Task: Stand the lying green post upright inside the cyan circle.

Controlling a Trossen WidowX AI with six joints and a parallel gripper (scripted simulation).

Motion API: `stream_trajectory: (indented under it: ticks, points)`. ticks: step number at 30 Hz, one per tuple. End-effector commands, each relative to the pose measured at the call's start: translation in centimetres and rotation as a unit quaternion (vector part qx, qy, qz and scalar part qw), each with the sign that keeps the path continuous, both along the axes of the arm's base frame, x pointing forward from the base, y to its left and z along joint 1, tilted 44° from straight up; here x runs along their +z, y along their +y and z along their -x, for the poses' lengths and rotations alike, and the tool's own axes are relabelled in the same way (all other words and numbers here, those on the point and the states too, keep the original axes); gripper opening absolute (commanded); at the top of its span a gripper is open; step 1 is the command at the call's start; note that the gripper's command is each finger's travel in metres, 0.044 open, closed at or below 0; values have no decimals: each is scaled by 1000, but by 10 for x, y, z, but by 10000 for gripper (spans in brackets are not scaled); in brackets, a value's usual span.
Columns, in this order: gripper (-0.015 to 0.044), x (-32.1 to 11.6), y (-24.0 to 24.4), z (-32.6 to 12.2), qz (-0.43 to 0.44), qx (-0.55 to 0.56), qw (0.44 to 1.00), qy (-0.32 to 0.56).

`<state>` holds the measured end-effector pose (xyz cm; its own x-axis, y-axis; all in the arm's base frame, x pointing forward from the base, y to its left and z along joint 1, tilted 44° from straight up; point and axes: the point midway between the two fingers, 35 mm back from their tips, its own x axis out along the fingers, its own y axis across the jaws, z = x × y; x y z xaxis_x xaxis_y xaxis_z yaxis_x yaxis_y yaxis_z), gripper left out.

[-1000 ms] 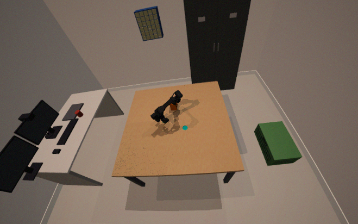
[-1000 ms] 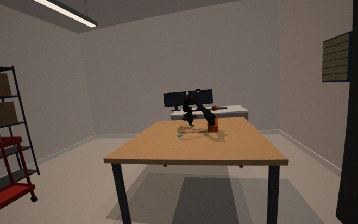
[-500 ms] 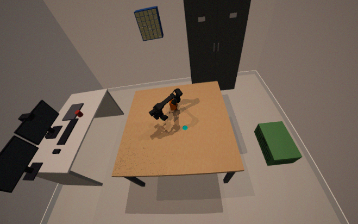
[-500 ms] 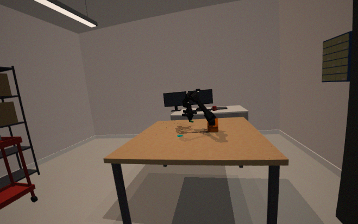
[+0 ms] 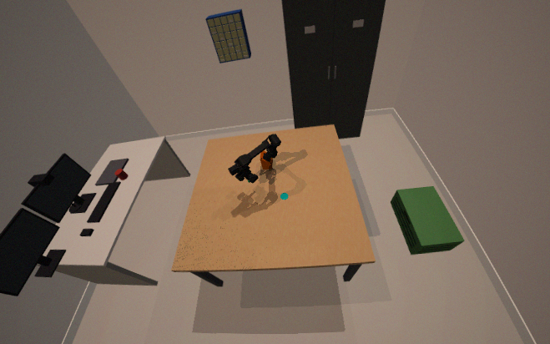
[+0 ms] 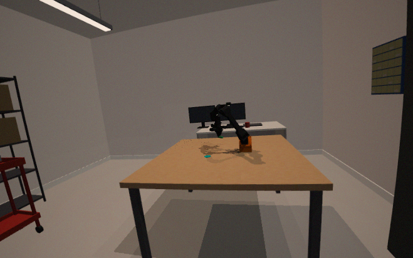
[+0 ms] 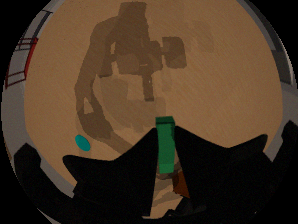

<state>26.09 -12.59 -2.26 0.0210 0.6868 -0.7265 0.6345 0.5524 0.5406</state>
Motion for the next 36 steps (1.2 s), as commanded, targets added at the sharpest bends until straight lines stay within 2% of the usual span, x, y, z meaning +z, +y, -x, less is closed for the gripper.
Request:
stream_trajectory:
  ticks: [1,36]
  points:
    - [23,11,5,-8,5,11,1000,-14]
    - [23,83,63,-56,14,67,995,-80]
